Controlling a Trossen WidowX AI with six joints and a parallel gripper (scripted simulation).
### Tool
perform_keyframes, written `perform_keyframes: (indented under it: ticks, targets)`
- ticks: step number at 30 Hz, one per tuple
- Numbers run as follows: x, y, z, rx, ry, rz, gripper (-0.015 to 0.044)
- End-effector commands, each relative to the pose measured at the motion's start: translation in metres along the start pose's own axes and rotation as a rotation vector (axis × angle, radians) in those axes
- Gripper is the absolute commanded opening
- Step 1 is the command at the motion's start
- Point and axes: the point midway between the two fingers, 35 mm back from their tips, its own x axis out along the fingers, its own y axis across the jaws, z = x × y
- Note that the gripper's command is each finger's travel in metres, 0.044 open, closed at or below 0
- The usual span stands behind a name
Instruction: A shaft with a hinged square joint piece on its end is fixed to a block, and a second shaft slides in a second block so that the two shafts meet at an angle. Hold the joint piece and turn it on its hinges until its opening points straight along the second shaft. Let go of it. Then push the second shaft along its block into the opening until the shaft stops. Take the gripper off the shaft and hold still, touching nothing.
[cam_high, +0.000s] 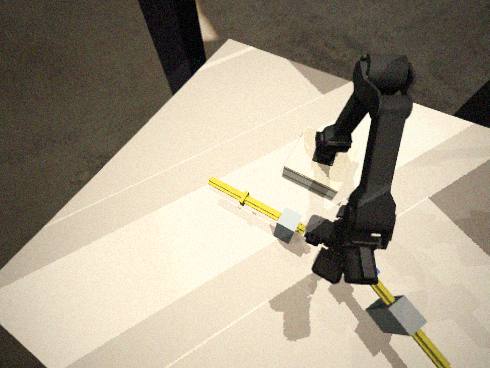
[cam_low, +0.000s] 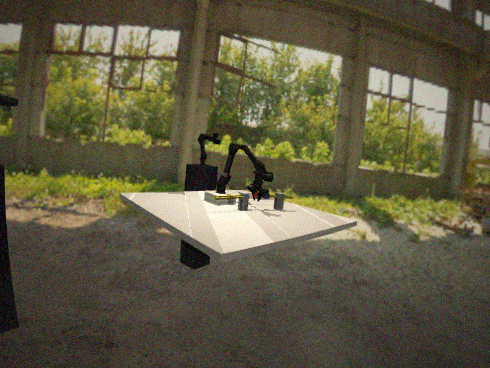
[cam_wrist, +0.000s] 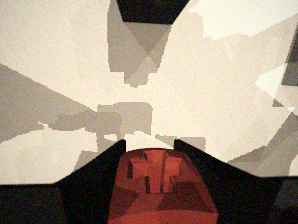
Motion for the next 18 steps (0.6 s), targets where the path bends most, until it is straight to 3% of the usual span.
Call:
perform_keyframes:
  ticks: [1,6,9,18]
  targets:
    - [0.0,-0.0001,0.0,0.0,0.0,0.0,0.0]
    - [0.0,-0.0001,0.0,0.0,0.0,0.0,0.0131]
    - [0.0,-0.0001,0.0,0.0,0.0,0.0,0.0147]
    - [0.0,-0.0001,0.0,0.0,0.0,0.0,0.0383]
